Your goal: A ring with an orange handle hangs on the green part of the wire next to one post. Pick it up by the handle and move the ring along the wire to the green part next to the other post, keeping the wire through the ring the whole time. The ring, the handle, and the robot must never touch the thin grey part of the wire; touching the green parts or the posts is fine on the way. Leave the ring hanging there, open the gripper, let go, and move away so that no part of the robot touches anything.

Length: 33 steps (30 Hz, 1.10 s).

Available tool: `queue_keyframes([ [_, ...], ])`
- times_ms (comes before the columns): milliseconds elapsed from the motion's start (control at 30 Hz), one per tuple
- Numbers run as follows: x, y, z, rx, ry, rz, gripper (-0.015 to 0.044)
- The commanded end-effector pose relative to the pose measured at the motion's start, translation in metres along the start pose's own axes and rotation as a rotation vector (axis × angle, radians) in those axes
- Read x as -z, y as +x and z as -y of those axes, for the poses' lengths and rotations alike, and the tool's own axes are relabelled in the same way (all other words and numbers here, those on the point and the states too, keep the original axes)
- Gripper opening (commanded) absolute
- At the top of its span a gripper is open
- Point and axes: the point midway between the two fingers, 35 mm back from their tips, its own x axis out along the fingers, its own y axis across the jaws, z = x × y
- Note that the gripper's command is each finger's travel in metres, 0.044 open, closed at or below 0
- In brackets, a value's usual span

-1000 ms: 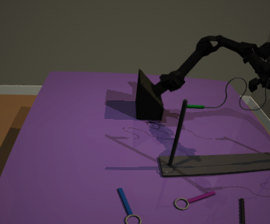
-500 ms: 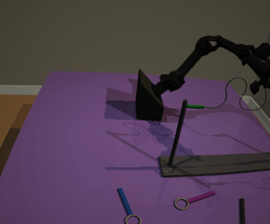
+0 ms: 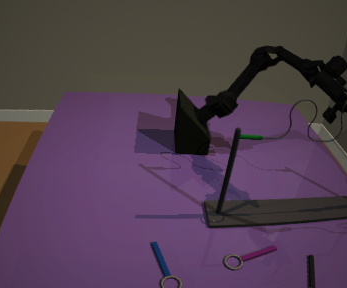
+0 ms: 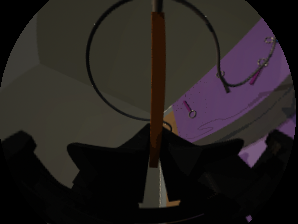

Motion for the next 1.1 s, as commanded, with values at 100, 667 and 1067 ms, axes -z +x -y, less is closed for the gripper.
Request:
queue_keyframes([
  [100, 0.000, -0.002, -0.005, -0.056, 0.080, 0.010, -0.0150],
  [667, -0.001, -0.003, -0.012, -0.169, 0.278, 0.021, -0.0150],
  [1067, -0.003, -0.004, -0.017, -0.249, 0.418, 0.028, -0.0150],
])
